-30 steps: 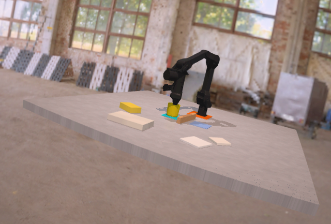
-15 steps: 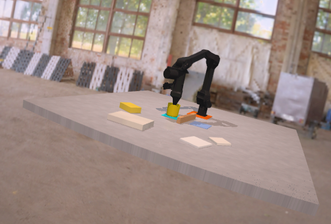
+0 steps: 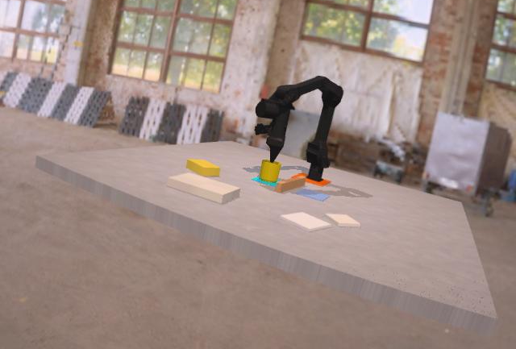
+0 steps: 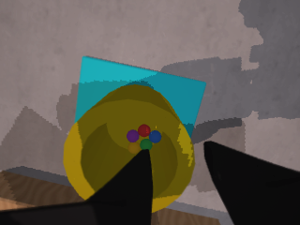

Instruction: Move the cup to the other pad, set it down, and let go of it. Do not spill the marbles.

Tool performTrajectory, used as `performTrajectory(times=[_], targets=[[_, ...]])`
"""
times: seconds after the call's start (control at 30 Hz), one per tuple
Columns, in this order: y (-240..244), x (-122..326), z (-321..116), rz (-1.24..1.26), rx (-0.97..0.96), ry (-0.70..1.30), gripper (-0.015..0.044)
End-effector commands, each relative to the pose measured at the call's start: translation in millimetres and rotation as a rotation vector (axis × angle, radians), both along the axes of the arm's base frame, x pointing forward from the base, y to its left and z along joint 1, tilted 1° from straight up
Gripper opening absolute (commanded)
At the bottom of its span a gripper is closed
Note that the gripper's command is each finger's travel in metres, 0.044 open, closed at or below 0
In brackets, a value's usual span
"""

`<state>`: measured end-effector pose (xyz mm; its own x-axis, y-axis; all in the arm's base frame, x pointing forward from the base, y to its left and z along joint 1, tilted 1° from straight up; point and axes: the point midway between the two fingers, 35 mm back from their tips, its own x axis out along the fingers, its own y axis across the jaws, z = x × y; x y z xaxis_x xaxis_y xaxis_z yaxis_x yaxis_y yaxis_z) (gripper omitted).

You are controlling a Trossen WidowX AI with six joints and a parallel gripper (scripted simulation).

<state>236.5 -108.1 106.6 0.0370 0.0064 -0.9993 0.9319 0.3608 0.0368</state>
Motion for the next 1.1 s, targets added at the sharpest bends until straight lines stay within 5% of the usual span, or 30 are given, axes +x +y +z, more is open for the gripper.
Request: performTrajectory(times=[0.0,0.53,0.9,1.07], targets=[[0,0,4,0.003,0.001,-0.002,0.0147],[-1,-1,22,0.004,0.002,-0.002,0.0147],[-1,-1,22,0.001,0.0,0.0,0.0435],[-2,0,35,0.002,0.0,0.0,0.044]])
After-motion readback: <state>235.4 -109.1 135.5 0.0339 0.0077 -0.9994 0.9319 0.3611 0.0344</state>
